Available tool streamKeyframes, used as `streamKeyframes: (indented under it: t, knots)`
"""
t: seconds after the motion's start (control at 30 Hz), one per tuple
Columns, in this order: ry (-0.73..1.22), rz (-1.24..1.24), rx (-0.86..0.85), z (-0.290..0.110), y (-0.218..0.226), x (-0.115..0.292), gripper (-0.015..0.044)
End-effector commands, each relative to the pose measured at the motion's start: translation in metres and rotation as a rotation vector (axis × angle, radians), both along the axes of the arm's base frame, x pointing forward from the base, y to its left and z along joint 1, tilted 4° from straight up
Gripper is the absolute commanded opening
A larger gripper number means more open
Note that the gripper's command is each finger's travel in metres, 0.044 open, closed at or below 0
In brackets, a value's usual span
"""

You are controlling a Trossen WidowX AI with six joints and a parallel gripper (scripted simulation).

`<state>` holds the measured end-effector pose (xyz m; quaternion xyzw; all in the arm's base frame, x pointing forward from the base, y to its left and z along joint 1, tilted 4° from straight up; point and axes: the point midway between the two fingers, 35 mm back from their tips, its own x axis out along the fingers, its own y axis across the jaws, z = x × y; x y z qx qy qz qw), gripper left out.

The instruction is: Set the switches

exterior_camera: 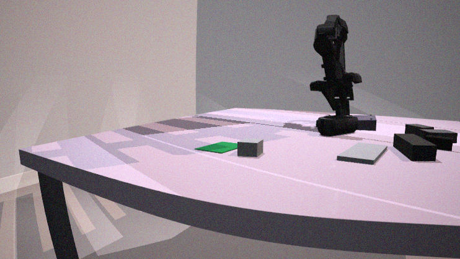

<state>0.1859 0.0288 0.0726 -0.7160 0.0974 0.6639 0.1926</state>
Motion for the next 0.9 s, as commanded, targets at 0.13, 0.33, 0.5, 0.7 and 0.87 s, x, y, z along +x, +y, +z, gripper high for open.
streamKeyframes:
  t: [0.13,0.33,0.5,0.7,0.87]
  knots:
    - [-0.005,-0.008,-0.134,0.011,0.023,0.007,0.0394]
    - [-0.053,-0.014,-0.223,0.022,0.043,0.010,0.0440]
    - [-0.070,-0.016,-0.242,0.024,0.049,0.011,0.0440]
    - [-0.070,-0.016,-0.242,0.019,0.049,0.011,0.0440]
    - [-0.070,-0.016,-0.242,0.011,0.049,0.012,0.0440]
